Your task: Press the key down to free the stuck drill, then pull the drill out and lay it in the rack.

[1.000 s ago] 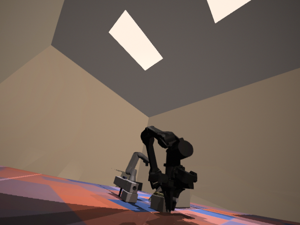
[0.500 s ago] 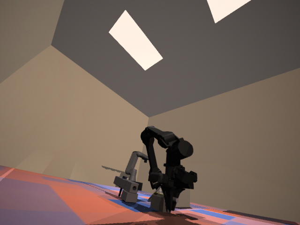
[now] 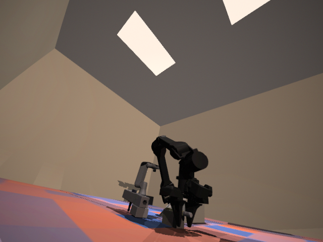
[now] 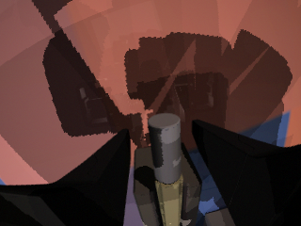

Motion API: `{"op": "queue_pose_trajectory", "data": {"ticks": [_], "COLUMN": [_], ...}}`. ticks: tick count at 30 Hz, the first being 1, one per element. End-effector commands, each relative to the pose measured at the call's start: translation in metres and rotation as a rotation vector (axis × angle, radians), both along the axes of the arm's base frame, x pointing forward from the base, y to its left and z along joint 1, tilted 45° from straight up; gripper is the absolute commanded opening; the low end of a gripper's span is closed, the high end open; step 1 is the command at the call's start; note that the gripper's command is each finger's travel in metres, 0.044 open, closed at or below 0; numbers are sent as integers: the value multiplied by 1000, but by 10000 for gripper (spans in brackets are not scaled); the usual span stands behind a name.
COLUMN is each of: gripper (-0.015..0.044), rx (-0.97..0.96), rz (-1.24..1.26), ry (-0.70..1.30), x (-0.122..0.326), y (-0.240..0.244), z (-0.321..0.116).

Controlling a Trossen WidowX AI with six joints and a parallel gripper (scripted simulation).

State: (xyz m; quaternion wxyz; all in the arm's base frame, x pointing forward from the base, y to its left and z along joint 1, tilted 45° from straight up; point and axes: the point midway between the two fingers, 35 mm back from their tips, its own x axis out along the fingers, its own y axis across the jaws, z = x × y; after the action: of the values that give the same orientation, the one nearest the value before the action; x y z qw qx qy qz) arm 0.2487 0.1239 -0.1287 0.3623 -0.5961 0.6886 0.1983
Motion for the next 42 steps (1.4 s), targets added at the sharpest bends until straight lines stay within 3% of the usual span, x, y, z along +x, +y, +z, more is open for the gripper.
{"op": "queue_pose_trajectory", "data": {"ticks": [1,5,32,42], "gripper": [341,440,440,440], "rx": [2,2,-13,288], "rz": [-3,-3,4,430], "ry": [6,6,16,-82], "x": [-1,-1,2,-15], "y": [0,0,50,164], "z": [0,0,52,72]}}
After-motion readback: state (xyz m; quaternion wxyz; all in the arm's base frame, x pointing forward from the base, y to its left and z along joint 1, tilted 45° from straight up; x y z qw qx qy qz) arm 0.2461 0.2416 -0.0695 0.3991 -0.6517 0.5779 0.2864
